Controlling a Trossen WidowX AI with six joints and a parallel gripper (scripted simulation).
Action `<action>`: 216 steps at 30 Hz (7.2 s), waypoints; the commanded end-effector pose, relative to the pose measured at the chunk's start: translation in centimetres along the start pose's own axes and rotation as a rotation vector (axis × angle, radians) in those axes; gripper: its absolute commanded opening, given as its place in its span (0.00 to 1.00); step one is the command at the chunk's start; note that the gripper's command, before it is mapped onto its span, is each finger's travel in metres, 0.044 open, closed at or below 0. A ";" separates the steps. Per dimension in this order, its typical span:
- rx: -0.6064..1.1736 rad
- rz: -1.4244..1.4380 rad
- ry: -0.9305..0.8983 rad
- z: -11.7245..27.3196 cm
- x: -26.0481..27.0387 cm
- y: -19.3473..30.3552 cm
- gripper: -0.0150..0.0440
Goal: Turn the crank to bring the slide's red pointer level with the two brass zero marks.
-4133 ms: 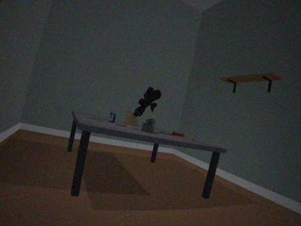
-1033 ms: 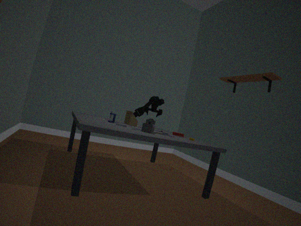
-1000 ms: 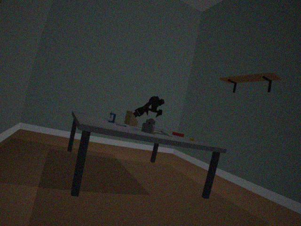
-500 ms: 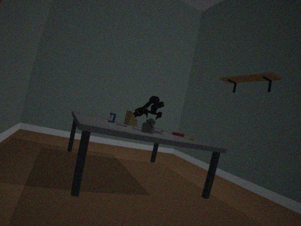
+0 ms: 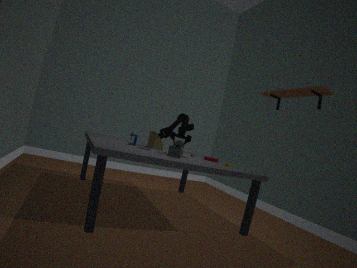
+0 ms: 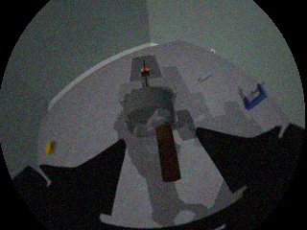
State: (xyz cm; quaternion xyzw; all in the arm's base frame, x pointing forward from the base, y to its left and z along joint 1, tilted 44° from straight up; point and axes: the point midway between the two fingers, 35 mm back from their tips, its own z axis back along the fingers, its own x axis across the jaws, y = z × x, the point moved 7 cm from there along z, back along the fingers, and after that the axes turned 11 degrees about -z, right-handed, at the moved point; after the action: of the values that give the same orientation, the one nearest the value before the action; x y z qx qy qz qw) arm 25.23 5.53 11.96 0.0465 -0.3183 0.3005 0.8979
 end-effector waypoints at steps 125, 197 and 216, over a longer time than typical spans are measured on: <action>-0.001 -0.008 0.003 -1.5 3.6 2.4 0.25; -0.009 -0.006 0.012 4.8 4.9 -4.3 1.00; 0.130 0.207 -0.061 2.3 3.4 -11.4 1.00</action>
State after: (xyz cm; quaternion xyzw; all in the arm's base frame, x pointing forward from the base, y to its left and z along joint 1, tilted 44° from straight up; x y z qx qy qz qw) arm 31.58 -1.63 17.99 0.0714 -0.3175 0.3808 0.8655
